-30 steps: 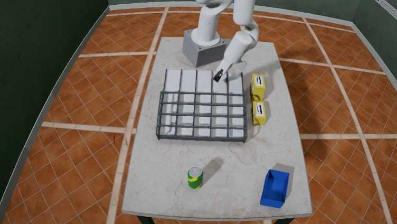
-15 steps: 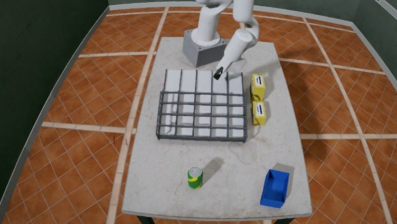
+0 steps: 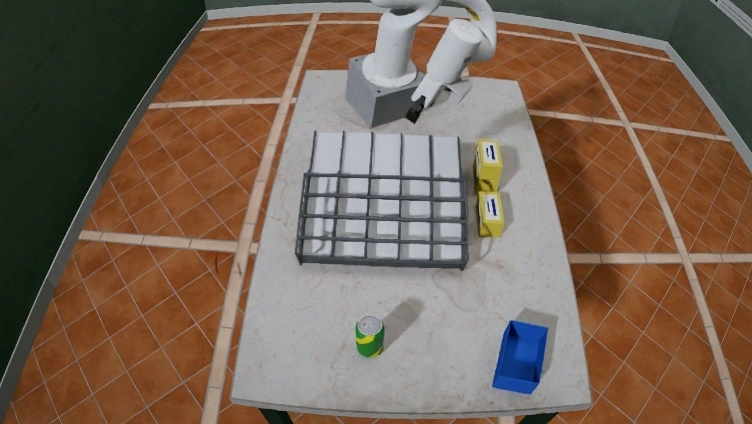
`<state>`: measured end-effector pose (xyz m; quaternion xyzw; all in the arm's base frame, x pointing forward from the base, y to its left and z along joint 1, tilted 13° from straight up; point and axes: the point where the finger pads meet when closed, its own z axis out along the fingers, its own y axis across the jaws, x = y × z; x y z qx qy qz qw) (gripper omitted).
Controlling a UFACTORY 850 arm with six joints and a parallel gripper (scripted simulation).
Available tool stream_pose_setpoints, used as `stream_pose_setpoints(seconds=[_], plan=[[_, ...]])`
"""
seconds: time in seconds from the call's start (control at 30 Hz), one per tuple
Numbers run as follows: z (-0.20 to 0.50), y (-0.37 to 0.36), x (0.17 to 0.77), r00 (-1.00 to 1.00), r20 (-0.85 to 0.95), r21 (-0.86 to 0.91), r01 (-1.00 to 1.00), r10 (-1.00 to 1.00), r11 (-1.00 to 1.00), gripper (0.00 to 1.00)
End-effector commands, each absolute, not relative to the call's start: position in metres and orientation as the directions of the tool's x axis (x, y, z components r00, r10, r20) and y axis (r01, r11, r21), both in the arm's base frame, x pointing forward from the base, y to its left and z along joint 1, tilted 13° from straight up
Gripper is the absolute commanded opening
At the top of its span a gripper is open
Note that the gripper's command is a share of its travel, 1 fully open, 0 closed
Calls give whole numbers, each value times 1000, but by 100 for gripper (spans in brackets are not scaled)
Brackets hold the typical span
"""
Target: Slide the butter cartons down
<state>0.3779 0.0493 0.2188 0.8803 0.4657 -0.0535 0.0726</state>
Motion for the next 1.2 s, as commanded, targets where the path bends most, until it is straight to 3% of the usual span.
stream_pose_setpoints(seconds=[0.0, 0.47, 0.5, 0.73, 1.03, 1.07, 1.17], plan=[[221, 19, 315, 562, -159, 80, 827, 812, -557, 100], [221, 14, 305, 562, -159, 80, 827, 812, -557, 100], [220, 14, 306, 758, -53, 67, 652, 650, -755, 100], [220, 14, 306, 874, 27, 37, 483, 484, -875, 100], [220, 14, 306, 874, 27, 37, 483, 484, -875, 100], [221, 14, 306, 963, 115, -21, 249, 245, -968, 100], [221, 14, 306, 969, 125, -30, 217, 212, -976, 100]])
